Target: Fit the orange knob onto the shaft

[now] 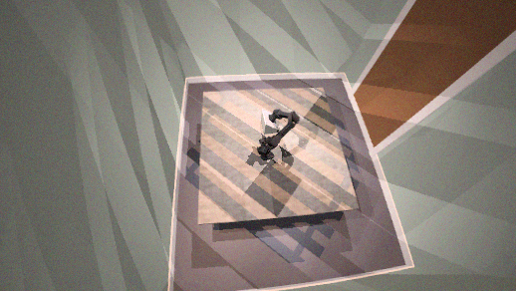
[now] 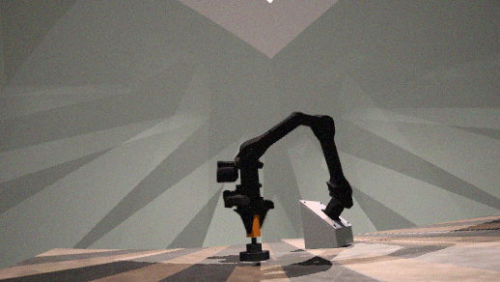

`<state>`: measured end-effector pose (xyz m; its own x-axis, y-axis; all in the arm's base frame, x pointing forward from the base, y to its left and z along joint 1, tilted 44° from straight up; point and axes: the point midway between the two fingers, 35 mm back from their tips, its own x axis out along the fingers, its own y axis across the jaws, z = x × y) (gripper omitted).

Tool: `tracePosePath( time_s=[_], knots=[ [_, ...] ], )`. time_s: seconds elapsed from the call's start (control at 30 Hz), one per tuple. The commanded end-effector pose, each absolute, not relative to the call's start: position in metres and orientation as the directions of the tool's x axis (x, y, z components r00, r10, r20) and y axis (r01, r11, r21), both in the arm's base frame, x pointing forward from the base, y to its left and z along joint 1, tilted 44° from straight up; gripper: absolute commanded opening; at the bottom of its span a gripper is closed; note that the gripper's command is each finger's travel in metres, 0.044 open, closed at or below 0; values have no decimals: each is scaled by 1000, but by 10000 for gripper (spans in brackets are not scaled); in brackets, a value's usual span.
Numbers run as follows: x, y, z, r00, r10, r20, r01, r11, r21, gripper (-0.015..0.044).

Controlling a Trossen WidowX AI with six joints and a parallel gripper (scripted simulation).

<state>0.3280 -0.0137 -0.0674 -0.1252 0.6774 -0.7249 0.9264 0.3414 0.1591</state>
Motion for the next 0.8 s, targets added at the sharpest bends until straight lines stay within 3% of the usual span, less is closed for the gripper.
tracePosePath(
  time_s=[0.0,0.77],
  knots=[
    [331,-17,-65,-118,672,-731,926,340,164,0],
    [328,-16,-69,-118,672,-731,926,340,163,0]
  ],
)
